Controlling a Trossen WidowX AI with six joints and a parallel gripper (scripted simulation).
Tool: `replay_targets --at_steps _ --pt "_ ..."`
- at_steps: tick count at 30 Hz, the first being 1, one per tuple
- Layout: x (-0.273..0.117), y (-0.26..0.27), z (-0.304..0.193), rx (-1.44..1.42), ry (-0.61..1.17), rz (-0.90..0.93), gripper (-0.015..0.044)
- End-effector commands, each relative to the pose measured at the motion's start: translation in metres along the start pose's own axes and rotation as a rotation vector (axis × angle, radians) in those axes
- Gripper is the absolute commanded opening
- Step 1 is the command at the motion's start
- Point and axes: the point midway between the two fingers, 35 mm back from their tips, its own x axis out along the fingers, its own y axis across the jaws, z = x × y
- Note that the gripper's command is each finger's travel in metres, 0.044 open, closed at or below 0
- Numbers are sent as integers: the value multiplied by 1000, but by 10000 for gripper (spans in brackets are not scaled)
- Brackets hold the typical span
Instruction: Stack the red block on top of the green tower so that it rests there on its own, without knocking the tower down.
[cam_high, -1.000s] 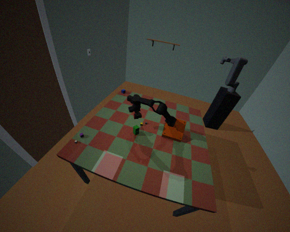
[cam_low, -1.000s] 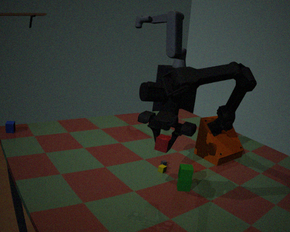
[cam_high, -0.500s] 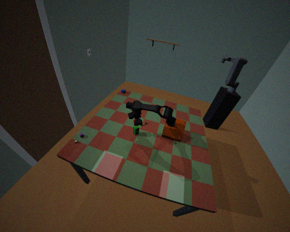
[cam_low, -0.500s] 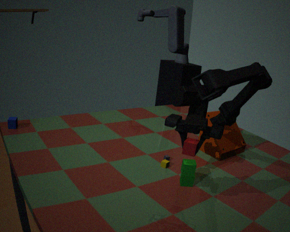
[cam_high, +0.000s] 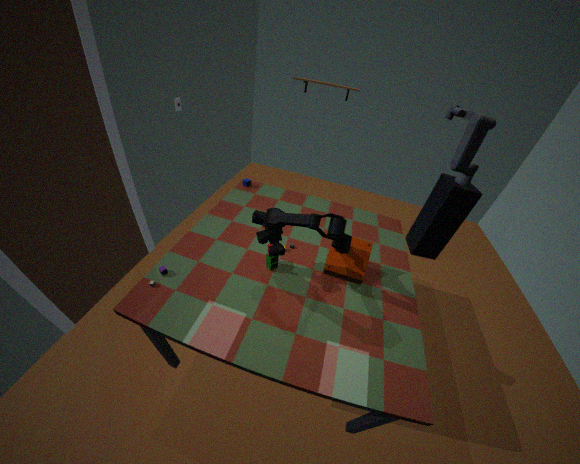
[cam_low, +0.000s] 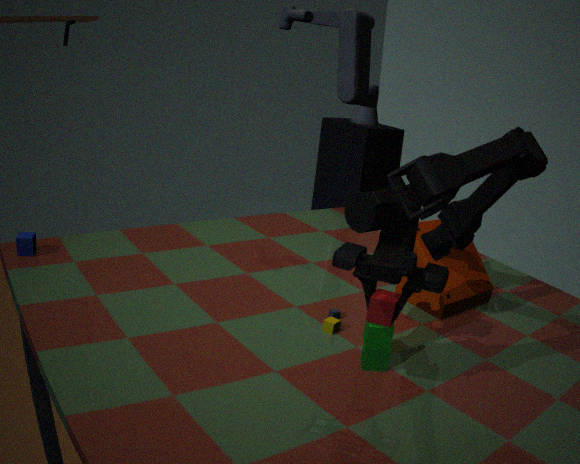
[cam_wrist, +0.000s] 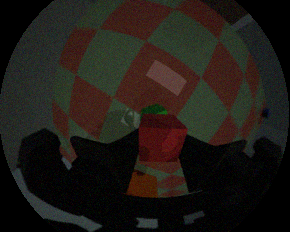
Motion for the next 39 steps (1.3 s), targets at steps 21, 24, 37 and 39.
replay_targets --at_steps 21,24,37,39 --pt "7 0 -1 7 -1 3 0" --pt "7 0 -1 7 -1 3 0" --pt "6 0 -1 4 1 1 131" --pt "6 0 -1 4 1 1 184"
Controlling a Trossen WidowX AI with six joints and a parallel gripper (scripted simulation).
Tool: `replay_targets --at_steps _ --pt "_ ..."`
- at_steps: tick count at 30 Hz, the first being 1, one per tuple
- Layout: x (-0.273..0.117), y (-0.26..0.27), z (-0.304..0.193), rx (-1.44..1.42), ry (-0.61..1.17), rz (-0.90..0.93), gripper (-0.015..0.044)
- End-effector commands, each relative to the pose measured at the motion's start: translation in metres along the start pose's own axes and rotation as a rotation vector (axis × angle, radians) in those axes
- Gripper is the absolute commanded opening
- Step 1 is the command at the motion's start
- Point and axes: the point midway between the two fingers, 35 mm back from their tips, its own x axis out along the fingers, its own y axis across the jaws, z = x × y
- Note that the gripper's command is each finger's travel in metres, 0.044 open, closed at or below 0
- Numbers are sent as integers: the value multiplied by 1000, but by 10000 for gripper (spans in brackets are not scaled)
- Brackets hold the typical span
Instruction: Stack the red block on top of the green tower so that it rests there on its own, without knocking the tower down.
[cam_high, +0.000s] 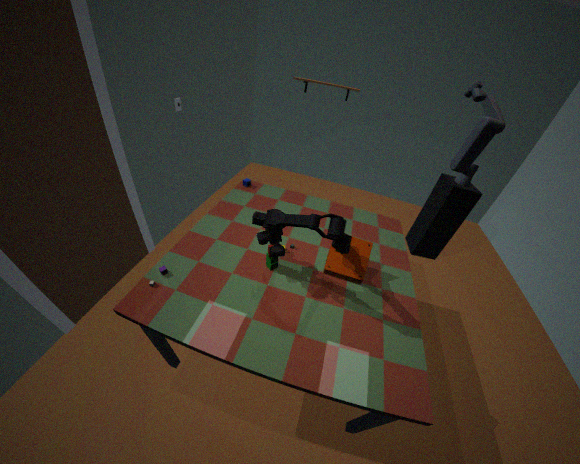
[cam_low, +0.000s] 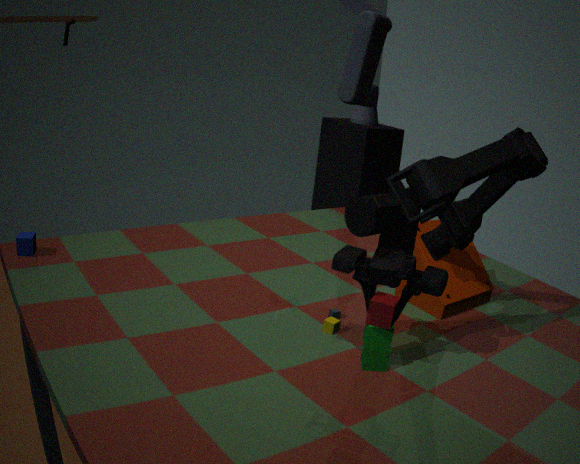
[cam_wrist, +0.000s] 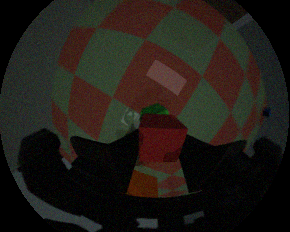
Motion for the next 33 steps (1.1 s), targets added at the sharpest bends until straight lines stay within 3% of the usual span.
replay_targets --at_steps 1,10,33 --pt "0 0 0 -2 -1 -1 210" --pt "0 0 0 -2 -1 -1 440" --pt "0 0 0 -2 -1 -1 440"
